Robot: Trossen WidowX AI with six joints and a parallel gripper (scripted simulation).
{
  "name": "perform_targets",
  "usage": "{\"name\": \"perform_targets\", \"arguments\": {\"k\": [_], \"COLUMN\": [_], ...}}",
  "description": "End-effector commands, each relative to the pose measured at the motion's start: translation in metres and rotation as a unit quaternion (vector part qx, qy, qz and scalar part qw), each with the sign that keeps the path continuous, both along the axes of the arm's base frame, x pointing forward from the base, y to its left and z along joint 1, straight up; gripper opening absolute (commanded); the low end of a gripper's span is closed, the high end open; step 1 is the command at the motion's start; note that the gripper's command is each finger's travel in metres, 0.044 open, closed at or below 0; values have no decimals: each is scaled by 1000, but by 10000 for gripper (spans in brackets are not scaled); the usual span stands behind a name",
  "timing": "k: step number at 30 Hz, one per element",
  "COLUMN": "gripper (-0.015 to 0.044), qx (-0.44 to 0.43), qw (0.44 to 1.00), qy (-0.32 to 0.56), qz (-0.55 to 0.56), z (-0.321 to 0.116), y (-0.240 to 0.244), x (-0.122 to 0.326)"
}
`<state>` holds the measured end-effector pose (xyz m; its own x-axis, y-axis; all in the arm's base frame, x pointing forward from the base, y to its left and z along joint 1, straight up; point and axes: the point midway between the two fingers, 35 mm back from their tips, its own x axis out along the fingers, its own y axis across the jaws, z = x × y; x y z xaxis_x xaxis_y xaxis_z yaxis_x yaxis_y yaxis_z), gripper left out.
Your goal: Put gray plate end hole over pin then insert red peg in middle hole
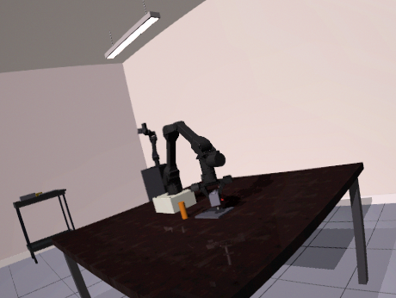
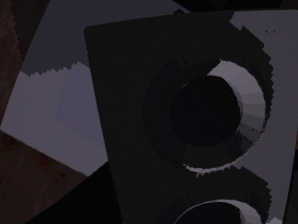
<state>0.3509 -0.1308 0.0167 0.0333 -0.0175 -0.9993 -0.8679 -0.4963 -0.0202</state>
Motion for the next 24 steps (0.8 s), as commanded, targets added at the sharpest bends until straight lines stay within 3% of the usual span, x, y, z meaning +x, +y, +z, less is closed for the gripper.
{"name": "perform_targets", "arguments": {"k": [1, 24], "gripper": [0, 0], "qx": [2, 0], "qw": [1000, 1000], "qy": [1, 1], "qz": [2, 0], "z": [-10, -31], "y": [1, 0], "x": [-1, 1]}}
